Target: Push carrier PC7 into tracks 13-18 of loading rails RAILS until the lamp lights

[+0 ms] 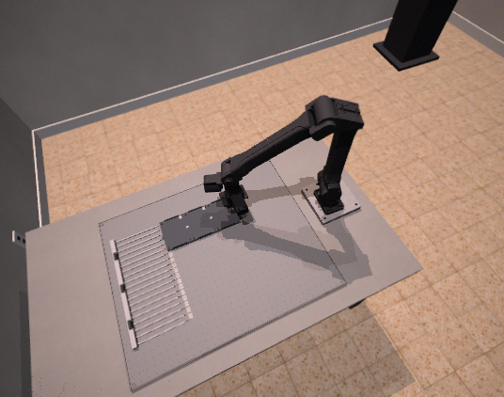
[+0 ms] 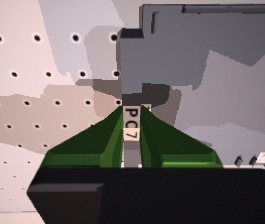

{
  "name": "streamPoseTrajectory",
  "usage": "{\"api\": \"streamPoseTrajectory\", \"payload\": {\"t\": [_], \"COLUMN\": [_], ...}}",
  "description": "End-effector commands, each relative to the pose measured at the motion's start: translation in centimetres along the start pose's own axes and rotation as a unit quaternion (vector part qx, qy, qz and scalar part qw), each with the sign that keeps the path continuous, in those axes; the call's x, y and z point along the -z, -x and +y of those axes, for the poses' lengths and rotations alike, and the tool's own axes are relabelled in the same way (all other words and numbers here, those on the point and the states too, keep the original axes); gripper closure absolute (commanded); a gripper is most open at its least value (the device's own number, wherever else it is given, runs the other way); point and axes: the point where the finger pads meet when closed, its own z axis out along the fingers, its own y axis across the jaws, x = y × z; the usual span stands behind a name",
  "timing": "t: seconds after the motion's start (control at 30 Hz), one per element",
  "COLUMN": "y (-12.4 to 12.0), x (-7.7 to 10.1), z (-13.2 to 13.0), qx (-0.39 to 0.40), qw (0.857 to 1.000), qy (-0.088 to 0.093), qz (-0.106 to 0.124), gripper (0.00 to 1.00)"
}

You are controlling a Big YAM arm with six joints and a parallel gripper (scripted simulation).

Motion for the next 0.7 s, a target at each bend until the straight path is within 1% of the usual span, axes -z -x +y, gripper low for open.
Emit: {"api": "streamPoseTrajectory", "payload": {"t": [0.0,0.67], "y": [0.0,0.0], "x": [1.1,1.1], "z": [-3.4,-5.0], "qx": [0.011,0.011], "qw": [1.0,1.0], "qy": [-0.022,-0.022], "qz": [0.004,0.004], "gripper": [1.0,1.0]}}
